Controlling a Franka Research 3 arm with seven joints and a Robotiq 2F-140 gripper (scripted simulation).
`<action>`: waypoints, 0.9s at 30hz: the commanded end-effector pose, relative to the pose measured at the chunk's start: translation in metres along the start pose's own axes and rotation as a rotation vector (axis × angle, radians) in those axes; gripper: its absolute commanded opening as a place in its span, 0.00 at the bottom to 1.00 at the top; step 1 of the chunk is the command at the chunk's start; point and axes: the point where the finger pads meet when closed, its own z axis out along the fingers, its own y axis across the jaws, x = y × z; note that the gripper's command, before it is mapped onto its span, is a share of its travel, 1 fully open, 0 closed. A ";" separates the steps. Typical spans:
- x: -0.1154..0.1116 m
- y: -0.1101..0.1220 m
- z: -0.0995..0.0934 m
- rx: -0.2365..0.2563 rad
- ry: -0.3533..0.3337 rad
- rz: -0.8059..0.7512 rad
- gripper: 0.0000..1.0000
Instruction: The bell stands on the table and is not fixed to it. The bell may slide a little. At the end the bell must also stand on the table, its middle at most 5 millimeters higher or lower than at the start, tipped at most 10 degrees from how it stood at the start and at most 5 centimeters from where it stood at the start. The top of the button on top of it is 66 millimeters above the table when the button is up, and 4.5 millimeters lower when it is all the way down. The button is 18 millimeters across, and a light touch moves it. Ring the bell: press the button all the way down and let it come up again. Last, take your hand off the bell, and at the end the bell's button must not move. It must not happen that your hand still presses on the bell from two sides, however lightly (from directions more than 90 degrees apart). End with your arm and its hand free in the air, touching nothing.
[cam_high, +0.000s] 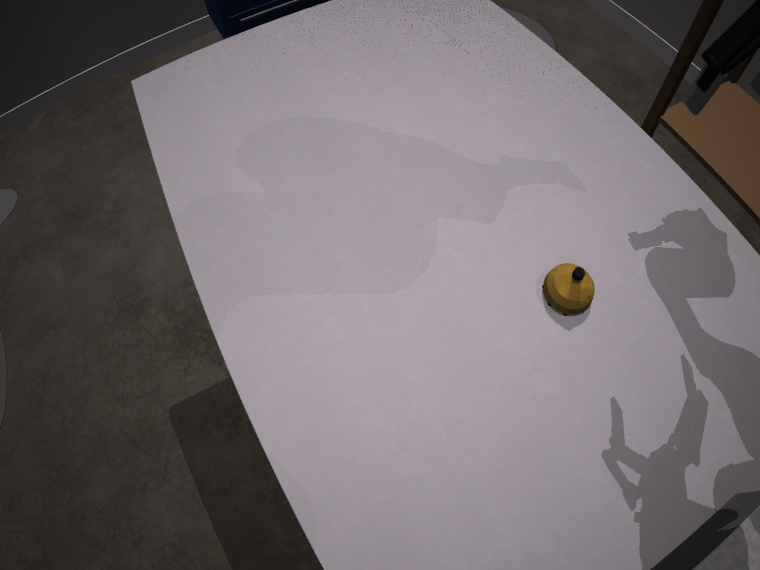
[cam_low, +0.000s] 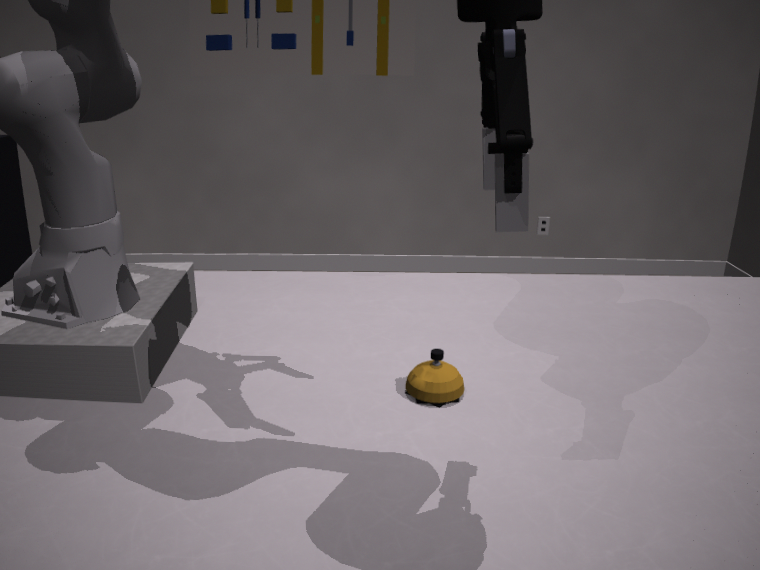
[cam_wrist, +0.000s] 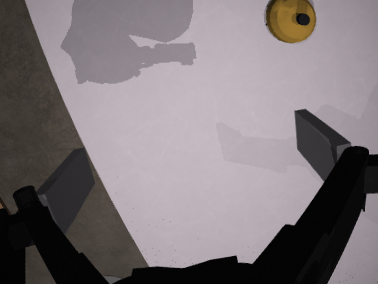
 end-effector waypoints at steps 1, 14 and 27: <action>-0.001 0.031 0.029 0.006 0.015 -0.021 1.00; 0.042 0.151 0.135 0.028 0.073 -0.139 1.00; 0.062 0.183 0.161 0.031 0.086 -0.176 1.00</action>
